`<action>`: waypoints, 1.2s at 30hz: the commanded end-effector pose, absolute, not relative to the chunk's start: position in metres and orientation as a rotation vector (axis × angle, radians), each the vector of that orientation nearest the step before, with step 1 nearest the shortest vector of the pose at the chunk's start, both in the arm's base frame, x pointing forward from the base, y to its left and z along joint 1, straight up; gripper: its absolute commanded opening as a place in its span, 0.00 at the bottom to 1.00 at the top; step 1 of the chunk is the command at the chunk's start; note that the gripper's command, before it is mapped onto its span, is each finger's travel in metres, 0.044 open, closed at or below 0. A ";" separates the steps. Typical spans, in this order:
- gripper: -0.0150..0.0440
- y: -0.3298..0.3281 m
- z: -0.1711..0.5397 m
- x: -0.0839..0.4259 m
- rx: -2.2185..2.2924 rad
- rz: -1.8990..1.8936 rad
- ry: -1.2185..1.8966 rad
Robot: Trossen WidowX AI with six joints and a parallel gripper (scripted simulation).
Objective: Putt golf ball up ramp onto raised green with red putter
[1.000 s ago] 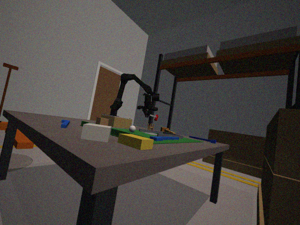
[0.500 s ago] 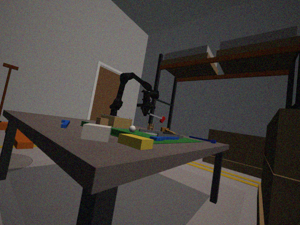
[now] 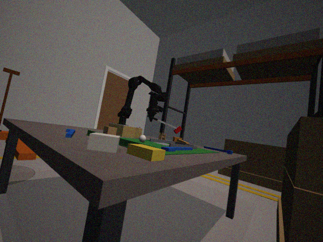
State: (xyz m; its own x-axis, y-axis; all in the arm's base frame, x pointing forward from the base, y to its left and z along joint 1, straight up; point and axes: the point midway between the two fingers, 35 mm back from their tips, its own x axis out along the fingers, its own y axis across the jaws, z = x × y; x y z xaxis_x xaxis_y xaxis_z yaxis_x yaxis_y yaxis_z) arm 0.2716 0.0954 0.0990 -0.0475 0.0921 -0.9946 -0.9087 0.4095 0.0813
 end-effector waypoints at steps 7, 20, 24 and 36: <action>0.25 0.038 0.113 0.280 -0.588 0.699 1.520; 0.25 -0.033 0.129 0.271 -0.306 0.357 1.675; 0.25 -0.054 0.134 0.265 -0.217 0.251 1.714; 0.25 -0.108 0.150 0.238 0.037 -0.050 1.799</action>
